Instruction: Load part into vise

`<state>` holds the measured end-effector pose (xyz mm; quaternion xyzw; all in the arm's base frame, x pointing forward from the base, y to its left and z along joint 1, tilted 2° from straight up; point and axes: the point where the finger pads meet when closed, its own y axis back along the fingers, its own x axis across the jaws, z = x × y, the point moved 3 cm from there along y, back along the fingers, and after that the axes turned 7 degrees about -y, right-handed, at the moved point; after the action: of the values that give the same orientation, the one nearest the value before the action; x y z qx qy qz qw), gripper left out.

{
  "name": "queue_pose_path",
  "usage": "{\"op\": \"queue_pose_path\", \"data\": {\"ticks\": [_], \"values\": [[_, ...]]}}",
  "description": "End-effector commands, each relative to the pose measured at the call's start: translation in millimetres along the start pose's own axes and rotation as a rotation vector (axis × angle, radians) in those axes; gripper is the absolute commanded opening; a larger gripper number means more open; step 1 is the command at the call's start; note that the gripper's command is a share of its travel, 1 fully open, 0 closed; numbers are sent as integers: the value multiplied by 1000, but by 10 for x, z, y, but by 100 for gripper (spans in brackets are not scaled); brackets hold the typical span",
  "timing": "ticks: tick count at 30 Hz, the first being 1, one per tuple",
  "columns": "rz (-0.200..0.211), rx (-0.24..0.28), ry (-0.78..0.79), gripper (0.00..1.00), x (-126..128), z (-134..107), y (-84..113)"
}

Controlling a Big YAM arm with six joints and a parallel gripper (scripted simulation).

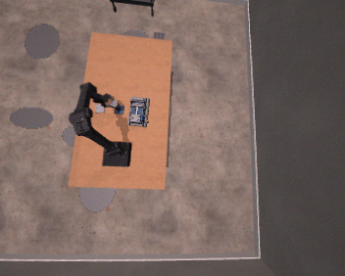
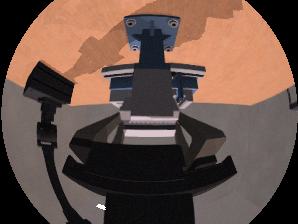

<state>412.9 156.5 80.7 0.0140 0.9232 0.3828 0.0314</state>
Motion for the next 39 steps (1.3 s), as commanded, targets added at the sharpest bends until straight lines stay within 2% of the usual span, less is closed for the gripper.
{"op": "queue_pose_path", "data": {"ticks": [1, 39], "values": [[-53, -40, -40, 0, -144, -90, 328], [-54, -40, -37, 0, -152, -228, 459]]}}
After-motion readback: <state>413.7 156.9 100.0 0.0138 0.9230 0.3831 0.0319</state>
